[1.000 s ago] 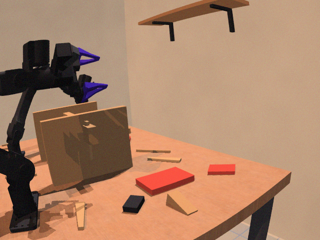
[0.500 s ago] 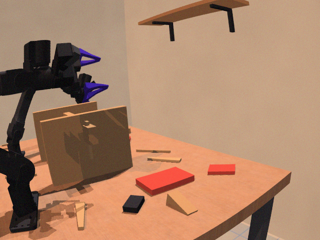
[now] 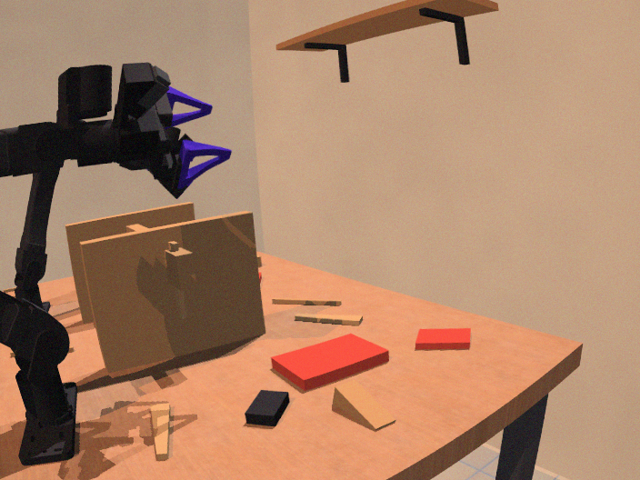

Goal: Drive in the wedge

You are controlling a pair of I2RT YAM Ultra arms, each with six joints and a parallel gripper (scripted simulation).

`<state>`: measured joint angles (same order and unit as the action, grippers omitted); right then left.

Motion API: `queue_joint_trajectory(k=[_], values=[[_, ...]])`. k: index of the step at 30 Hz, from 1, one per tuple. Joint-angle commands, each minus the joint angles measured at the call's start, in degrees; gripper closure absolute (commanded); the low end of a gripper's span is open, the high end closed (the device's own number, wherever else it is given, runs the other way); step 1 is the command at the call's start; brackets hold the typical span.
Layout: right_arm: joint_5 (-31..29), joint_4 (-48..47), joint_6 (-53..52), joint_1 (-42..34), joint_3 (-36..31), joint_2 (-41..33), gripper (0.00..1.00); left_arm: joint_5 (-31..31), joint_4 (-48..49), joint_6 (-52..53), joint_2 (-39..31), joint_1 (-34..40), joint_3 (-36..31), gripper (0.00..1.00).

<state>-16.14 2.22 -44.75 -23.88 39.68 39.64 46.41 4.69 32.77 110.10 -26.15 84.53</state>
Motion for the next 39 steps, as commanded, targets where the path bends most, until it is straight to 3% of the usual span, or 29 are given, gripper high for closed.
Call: queue_joint_trajectory(k=[1,39], values=[[1.6,-1.8,4.0,1.6,3.4,1.3,0.0,-3.3,-1.1,-3.1,-3.5,1.2,-1.9,0.0],[11.4,-3.5,31.1,16.1,15.8,13.5,0.0,-31.9,-3.8,-22.9,-34.1,17.3,-16.5,0.0]])
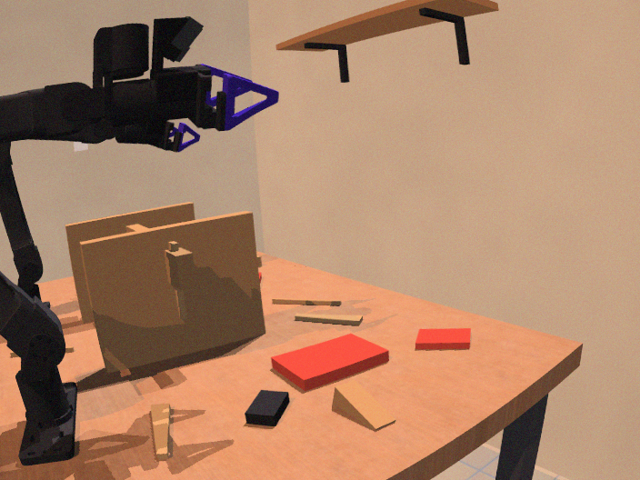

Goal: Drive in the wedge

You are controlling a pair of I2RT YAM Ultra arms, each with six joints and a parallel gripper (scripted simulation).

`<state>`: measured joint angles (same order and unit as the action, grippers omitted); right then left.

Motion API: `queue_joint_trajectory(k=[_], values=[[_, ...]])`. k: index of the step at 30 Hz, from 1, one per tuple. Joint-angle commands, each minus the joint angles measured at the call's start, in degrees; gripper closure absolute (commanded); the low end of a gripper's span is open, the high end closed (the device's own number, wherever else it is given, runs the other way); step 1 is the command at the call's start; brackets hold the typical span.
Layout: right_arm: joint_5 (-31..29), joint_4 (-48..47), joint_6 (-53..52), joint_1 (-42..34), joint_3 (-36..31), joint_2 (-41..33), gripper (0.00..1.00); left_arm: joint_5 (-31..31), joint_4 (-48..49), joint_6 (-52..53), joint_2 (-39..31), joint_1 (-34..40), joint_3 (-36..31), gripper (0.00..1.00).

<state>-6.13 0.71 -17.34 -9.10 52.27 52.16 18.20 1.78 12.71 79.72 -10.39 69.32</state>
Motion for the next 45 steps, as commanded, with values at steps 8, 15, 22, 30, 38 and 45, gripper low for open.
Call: queue_joint_trajectory(k=[8,15,22,30,38,45], values=[[3.7,-2.3,10.3,4.7,6.1,3.8,0.0,-10.5,-1.7,-7.7,-10.9,5.4,-4.8,0.0],[5.1,-2.5,14.1,6.8,7.9,5.6,0.0,-14.7,-2.0,-10.4,-15.4,7.6,-7.0,0.0],[7.0,-2.6,19.0,9.5,10.2,7.8,0.0,-19.5,-2.8,-14.0,-20.8,10.6,-10.0,0.0],[6.2,-2.6,16.6,8.8,10.7,8.5,0.0,-17.5,-2.0,-12.1,-22.5,10.8,-7.2,0.0],[5.9,-2.6,17.2,8.8,10.8,6.9,0.47,-18.2,-2.2,-12.3,-19.6,9.7,-8.3,0.0],[5.9,-2.5,17.5,8.4,10.7,6.8,0.47,-18.3,-2.0,-12.8,-19.9,10.3,-8.9,0.0]])
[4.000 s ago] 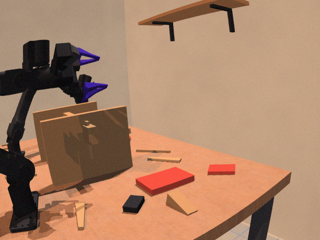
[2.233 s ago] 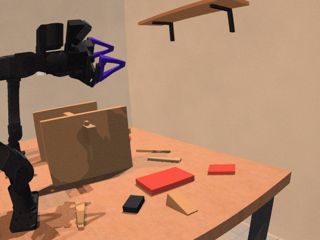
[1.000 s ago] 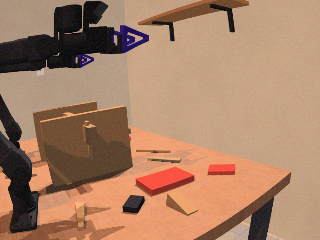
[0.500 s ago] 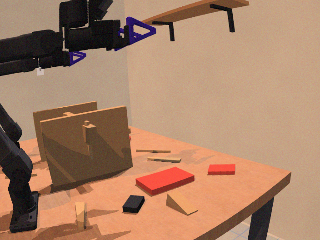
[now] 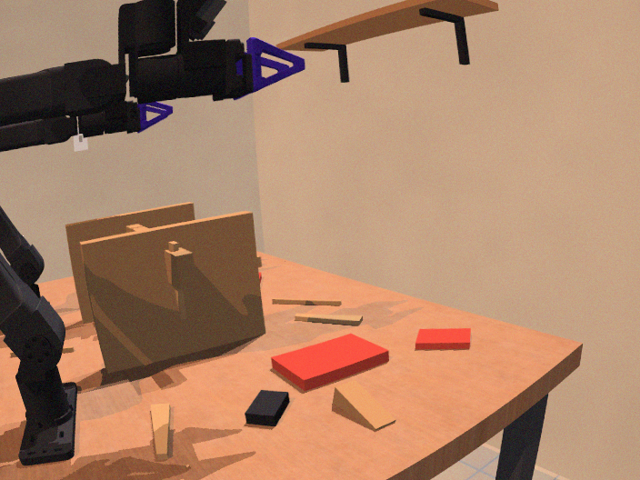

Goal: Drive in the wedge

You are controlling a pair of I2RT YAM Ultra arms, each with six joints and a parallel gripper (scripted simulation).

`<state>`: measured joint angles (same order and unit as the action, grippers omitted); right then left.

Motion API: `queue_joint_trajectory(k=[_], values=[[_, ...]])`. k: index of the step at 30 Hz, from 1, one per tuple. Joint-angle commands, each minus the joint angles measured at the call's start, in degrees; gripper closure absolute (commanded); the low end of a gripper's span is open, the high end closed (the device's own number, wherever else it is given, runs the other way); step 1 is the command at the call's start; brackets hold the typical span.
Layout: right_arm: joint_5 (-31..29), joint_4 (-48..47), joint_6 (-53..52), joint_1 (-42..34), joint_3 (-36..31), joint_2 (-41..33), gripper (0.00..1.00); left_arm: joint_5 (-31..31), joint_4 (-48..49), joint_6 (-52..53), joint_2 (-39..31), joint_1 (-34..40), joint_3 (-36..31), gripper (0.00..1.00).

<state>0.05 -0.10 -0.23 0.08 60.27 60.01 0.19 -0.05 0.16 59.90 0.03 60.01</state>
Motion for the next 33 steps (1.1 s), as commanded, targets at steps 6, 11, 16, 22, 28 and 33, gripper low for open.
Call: queue_joint_trajectory(k=[6,11,16,22,28,33], values=[[-0.2,-1.7,0.5,0.1,2.5,-1.3,0.47,-0.4,-0.3,-0.5,0.8,-0.6,0.3,0.46],[-0.1,-1.6,0.6,0.1,2.4,-1.4,0.47,-0.4,-0.4,-0.5,0.5,-0.9,0.0,0.46],[0.0,-1.6,0.5,0.2,2.4,-1.5,0.47,-0.3,-0.1,-0.5,0.8,0.0,-0.2,0.46],[-0.8,3.3,-1.9,-2.3,2.8,1.0,0.47,0.7,-3.9,-2.0,1.4,1.3,1.9,0.46],[-3.4,13.4,-7.3,-7.9,4.2,1.4,0.47,2.8,-13.9,-6.3,1.4,4.0,3.4,0.46],[-4.5,18.0,-9.7,-11.0,5.5,1.9,0.47,3.7,-18.5,-8.2,1.8,5.5,4.6,0.46]])
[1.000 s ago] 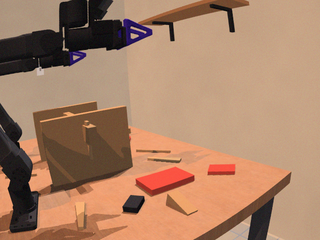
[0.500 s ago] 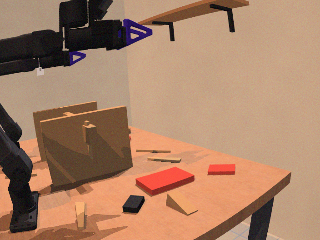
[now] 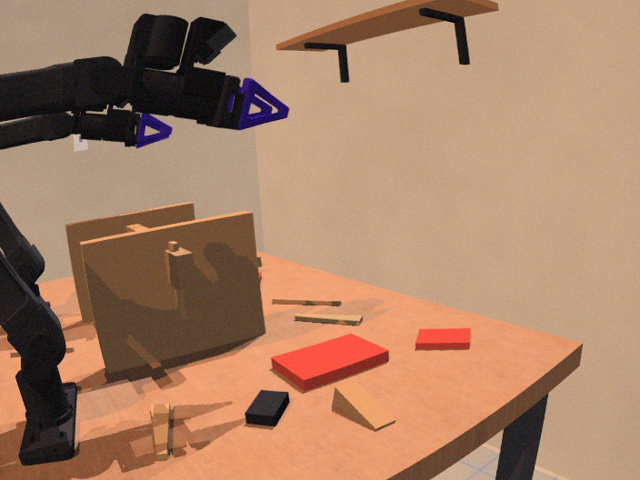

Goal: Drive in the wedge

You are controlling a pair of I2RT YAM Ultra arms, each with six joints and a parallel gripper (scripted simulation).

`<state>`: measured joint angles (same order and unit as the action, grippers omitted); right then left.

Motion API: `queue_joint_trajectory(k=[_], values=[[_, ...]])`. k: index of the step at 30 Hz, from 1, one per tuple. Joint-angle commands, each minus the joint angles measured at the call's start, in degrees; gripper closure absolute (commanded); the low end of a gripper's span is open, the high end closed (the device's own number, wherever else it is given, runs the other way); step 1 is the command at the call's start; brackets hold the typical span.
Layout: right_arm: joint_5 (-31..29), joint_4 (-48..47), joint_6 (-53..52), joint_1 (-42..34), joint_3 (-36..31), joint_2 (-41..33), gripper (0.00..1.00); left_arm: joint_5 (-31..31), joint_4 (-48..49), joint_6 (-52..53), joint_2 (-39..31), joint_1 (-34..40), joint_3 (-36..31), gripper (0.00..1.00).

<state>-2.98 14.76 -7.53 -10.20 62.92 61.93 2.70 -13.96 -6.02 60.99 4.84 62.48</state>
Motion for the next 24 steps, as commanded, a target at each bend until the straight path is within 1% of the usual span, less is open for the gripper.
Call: queue_joint_trajectory(k=[1,2,15,17,24], values=[[-1.8,5.1,-3.4,-1.8,3.7,-0.3,0.47,1.2,-6.4,-2.5,1.1,0.8,3.0,0.46],[-2.2,6.6,-4.1,-2.9,4.0,0.8,0.47,1.5,-7.9,-3.1,1.7,1.5,3.3,0.46],[-6.8,27.1,-14.4,-16.8,9.4,2.8,0.47,5.4,-28.4,-11.5,2.7,8.2,8.1,0.46],[-6.8,27.1,-14.4,-16.8,9.4,2.8,0.47,5.4,-28.4,-11.5,2.7,8.2,8.1,0.46],[-9.5,39.3,-20.5,-24.8,12.5,4.3,0.47,7.7,-40.5,-16.5,3.7,12.0,11.1,0.46]])
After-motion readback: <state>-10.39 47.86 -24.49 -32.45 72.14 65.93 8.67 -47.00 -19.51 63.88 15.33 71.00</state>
